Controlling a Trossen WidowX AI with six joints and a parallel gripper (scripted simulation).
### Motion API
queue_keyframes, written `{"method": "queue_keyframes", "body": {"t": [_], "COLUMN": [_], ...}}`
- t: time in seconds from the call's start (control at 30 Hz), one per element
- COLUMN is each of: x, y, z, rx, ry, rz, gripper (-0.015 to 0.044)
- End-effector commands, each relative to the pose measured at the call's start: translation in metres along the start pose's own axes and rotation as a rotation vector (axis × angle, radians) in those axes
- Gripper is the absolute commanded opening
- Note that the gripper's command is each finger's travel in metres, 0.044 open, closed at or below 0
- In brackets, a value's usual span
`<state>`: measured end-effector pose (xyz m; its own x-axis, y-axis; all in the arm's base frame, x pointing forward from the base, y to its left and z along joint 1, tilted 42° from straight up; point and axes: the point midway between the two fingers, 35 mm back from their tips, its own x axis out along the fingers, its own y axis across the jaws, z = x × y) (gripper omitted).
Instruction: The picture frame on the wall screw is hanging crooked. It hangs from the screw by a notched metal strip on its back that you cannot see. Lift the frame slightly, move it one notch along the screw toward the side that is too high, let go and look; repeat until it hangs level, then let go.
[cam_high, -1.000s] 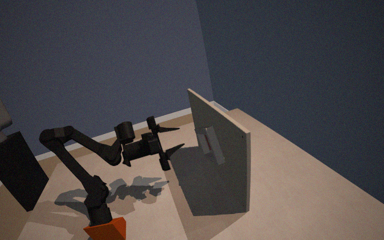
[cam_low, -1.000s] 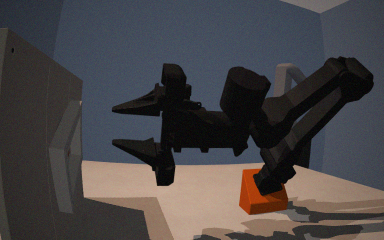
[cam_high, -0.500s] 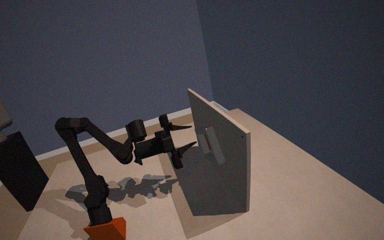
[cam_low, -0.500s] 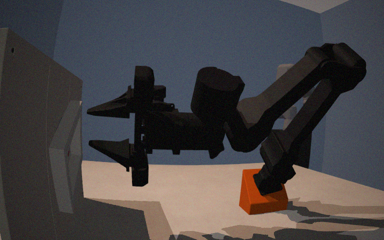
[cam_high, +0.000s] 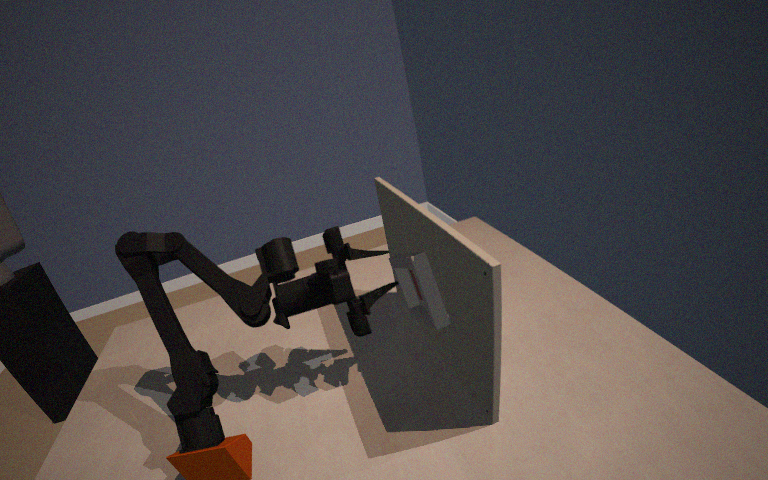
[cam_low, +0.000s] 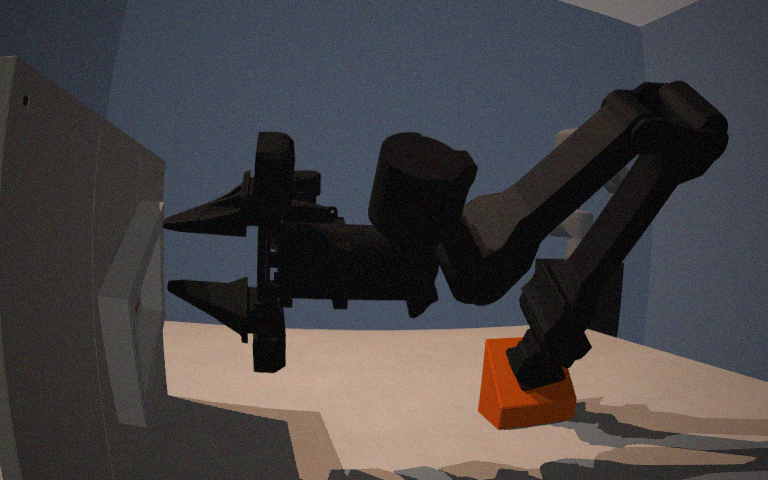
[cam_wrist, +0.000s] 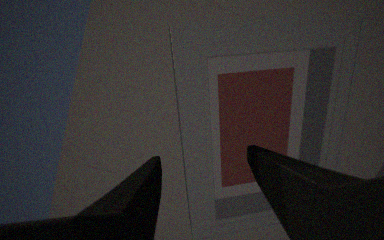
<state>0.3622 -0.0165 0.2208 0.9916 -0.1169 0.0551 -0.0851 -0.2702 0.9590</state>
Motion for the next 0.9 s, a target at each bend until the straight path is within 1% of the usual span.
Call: {"method": "queue_keyframes", "body": {"t": [0.0,0.5,0.87], "x": [0.006,0.030,0.031], "y": [0.002,0.002,0.002], "z": [-0.001,-0.001,-0.001], "rx": [0.003,0.003,0.003], "ry": [0.005,0.006,0.006], "rz": [0.005,0.006,0.006], "gripper": [0.0260,0.0260,0.0260]}}
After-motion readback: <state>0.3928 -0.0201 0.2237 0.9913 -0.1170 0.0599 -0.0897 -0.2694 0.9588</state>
